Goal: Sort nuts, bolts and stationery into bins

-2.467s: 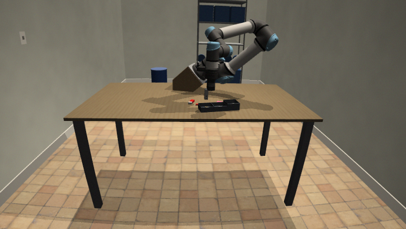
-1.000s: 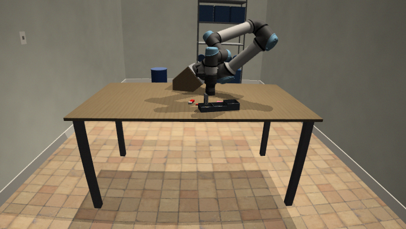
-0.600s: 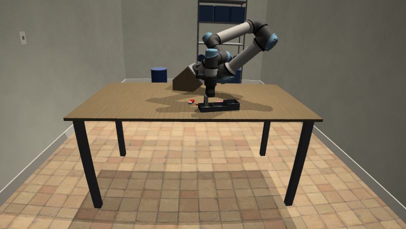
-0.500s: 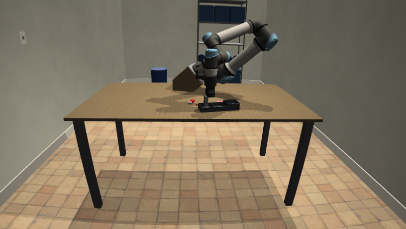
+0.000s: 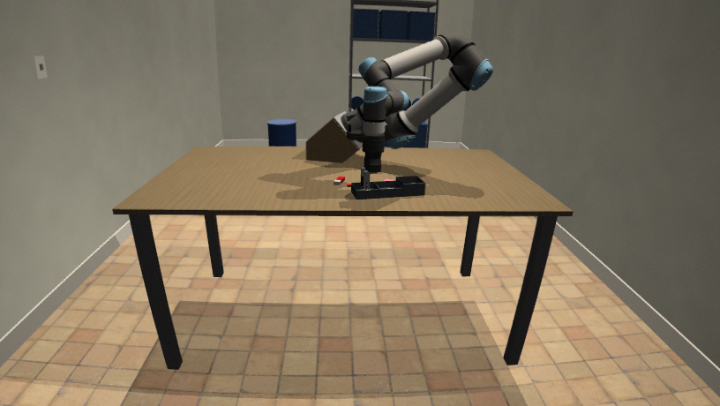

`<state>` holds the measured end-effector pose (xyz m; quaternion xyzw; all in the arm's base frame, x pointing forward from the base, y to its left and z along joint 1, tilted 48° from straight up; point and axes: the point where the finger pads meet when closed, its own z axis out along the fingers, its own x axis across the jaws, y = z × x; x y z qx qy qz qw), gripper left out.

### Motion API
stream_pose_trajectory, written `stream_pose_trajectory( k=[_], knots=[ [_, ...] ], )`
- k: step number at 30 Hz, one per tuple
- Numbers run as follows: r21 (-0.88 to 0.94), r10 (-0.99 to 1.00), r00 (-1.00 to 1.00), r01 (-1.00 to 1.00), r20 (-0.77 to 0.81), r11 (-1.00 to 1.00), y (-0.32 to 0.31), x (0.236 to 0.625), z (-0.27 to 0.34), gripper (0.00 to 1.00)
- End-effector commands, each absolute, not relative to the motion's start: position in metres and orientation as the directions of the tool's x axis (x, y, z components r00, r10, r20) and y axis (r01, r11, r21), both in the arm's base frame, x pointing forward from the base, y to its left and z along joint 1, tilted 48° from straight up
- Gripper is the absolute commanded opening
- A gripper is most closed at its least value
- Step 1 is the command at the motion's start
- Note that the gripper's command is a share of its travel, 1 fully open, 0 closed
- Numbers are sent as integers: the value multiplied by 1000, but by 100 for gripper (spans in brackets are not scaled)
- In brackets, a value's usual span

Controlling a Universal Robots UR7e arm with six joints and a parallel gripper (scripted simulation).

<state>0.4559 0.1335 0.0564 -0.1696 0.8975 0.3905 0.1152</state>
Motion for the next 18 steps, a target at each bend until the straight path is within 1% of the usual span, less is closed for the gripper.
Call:
stream_pose_trajectory(
  k=[1,18],
  knots=[
    [661,-214,-916,-395,-340,638,133,456,57,64],
    [661,-214,-916,-395,-340,638,121,455,67,64]
  ],
)
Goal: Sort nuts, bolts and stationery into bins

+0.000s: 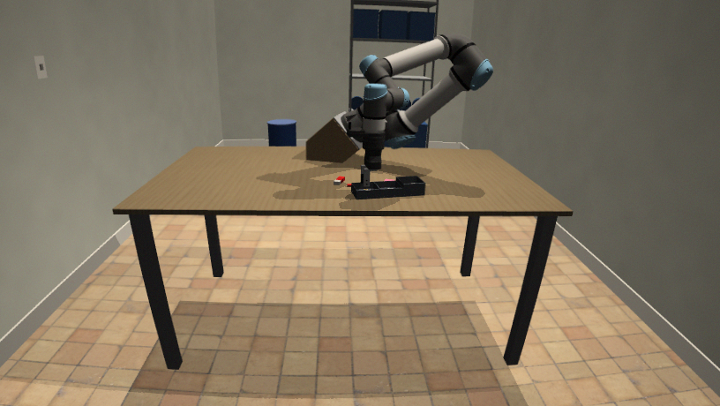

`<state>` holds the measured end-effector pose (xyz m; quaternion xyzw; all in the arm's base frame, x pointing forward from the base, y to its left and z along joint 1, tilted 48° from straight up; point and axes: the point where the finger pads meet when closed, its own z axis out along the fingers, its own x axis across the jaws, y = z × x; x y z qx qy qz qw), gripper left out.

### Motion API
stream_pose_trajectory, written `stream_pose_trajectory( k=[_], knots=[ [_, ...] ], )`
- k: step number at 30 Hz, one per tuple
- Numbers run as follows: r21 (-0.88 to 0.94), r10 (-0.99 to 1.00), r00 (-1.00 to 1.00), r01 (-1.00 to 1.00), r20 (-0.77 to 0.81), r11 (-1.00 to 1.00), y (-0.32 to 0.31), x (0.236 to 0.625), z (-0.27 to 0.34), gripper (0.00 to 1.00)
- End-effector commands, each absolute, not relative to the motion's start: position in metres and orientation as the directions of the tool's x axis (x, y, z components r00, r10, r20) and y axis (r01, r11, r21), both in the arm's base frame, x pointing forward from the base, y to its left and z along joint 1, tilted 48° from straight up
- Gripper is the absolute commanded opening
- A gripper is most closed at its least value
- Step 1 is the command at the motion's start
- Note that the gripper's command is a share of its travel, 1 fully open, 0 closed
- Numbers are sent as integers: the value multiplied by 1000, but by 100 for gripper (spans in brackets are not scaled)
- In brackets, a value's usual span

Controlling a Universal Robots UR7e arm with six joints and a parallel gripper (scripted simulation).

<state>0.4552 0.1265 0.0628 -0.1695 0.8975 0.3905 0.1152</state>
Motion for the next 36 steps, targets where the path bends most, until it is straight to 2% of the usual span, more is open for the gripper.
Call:
stream_pose_trajectory(
  k=[1,29,30,36],
  knots=[
    [661,-214,-916,-395,-340,638,120,455,68,64],
    [661,-214,-916,-395,-340,638,102,453,85,64],
    [644,-246,-895,-440,-373,626,97,447,81,75],
    [557,-364,-792,-606,-490,569,73,414,53,75]
  ],
)
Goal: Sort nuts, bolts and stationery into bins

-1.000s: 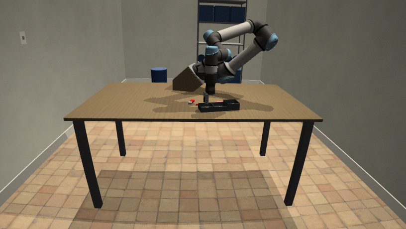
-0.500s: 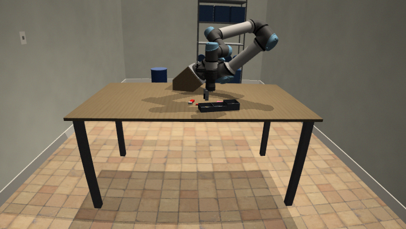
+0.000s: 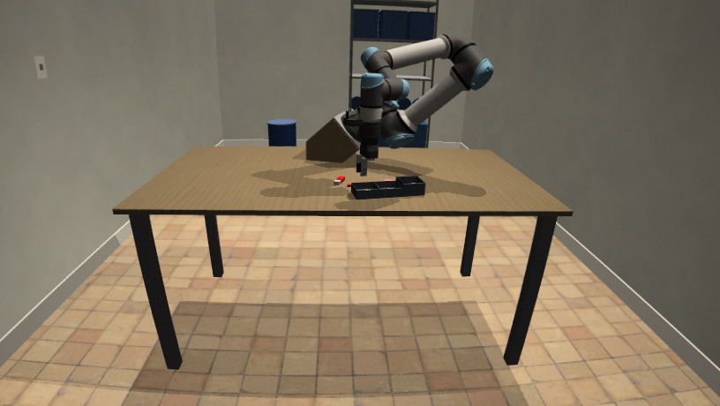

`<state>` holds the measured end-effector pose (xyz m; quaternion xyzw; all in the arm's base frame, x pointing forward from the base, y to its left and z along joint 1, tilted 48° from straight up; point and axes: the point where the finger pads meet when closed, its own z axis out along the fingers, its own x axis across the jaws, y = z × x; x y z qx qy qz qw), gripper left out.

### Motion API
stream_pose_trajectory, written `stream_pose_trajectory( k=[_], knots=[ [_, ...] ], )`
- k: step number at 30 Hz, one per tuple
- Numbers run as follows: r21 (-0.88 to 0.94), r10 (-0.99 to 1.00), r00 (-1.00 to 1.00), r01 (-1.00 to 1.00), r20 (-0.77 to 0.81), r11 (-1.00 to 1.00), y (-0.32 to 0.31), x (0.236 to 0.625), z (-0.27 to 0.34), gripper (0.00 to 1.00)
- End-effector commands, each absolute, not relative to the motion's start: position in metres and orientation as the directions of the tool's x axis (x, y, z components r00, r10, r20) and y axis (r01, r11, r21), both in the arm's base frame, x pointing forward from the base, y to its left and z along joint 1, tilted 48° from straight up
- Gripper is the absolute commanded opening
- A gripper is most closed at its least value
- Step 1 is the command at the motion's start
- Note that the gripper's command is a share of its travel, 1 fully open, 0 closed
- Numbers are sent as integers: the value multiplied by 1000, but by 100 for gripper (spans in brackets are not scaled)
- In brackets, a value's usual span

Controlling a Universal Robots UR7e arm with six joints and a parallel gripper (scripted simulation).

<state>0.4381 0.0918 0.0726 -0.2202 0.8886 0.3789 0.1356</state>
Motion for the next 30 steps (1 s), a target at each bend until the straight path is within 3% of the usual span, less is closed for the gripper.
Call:
stream_pose_trajectory(
  k=[1,14,30],
  knots=[
    [544,-378,-778,-624,-502,561,69,408,48,75],
    [377,-534,-574,-816,-621,438,27,351,1,75],
    [133,-648,-246,-966,-720,220,21,345,-6,75]
  ],
)
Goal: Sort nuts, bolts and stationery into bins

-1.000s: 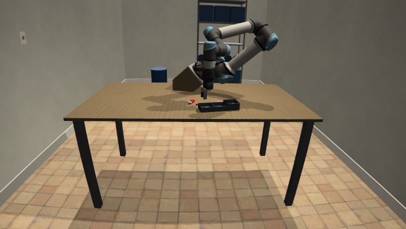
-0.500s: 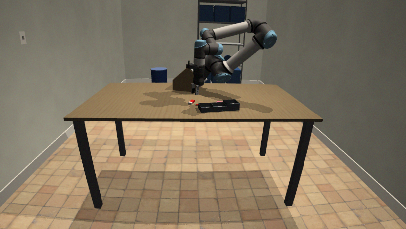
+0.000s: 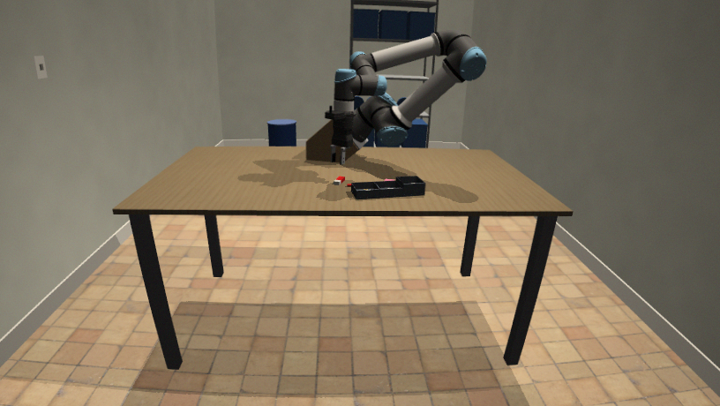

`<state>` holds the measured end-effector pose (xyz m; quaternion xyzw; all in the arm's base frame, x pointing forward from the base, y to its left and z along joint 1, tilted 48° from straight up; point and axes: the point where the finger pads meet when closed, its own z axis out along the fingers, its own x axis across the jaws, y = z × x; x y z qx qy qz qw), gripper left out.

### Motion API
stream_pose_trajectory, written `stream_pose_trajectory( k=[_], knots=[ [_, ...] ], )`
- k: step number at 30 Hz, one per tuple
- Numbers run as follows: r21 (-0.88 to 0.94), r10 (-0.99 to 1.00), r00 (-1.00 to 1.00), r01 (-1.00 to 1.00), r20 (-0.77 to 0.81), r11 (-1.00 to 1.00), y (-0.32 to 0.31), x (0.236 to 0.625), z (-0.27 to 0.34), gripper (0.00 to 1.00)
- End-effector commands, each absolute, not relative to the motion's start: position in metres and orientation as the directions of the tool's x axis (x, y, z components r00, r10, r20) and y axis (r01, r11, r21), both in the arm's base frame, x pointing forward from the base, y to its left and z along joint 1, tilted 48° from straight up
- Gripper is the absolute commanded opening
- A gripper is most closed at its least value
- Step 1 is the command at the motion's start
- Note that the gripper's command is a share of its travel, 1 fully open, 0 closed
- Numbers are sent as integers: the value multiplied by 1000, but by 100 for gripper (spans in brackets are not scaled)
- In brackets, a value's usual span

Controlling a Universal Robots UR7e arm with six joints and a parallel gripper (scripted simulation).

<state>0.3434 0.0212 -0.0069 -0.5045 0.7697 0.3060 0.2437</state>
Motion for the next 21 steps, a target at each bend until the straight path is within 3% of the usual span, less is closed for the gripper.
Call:
stream_pose_trajectory(
  k=[1,5,21],
  knots=[
    [115,-652,-223,-972,-725,204,21,346,-5,75],
    [44,-658,-126,-989,-742,140,23,348,-3,75],
    [44,-658,-126,-989,-742,140,26,350,-1,75]
  ],
)
